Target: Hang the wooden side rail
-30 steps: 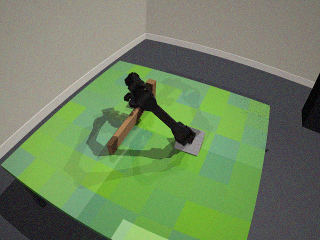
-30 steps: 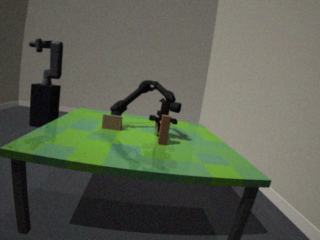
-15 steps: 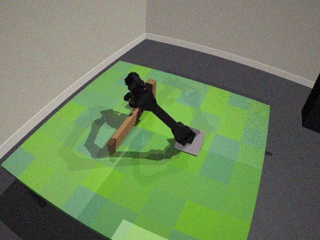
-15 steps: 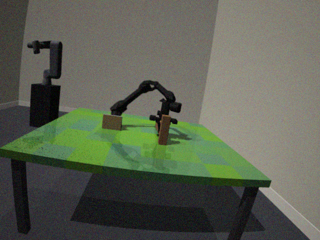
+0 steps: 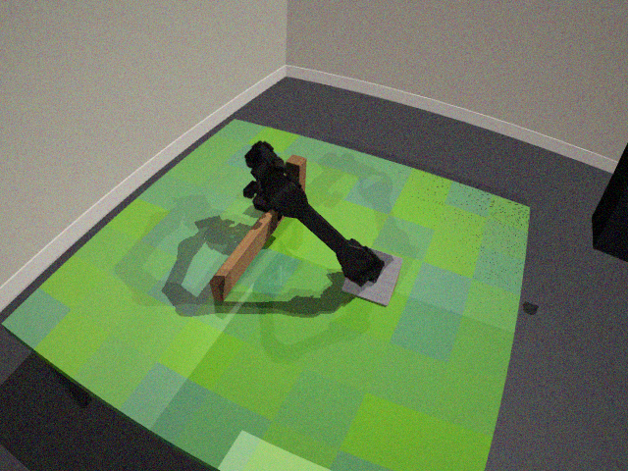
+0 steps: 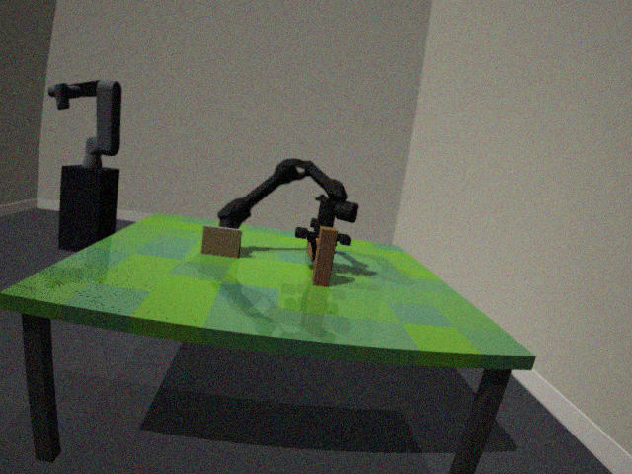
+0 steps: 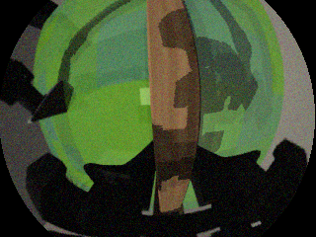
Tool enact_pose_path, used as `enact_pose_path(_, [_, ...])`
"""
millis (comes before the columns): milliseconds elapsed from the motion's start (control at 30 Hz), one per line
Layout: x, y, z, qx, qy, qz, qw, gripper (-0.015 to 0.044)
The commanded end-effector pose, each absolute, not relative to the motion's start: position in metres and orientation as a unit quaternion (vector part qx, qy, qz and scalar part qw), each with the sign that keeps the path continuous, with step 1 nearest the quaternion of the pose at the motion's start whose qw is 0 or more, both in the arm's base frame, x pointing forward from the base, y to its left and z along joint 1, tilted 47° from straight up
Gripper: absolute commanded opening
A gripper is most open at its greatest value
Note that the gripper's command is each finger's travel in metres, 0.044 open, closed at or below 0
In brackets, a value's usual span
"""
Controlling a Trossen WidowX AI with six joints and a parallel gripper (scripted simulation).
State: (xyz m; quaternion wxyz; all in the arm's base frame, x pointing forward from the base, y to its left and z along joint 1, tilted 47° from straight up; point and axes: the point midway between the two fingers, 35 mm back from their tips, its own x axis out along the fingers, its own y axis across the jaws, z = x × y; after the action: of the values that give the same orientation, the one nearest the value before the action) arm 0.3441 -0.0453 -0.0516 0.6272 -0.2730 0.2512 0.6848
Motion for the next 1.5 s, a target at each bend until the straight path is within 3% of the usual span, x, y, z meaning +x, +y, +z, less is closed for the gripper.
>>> enact_pose_path(0, [0.3452, -0.052, -0.0517, -0.277, 0.251, 0.678, 0.632, 0.0])
enact_pose_path(1467, [0.3447, -0.0552, -0.0545, -0.277, 0.252, 0.678, 0.632, 0.0])
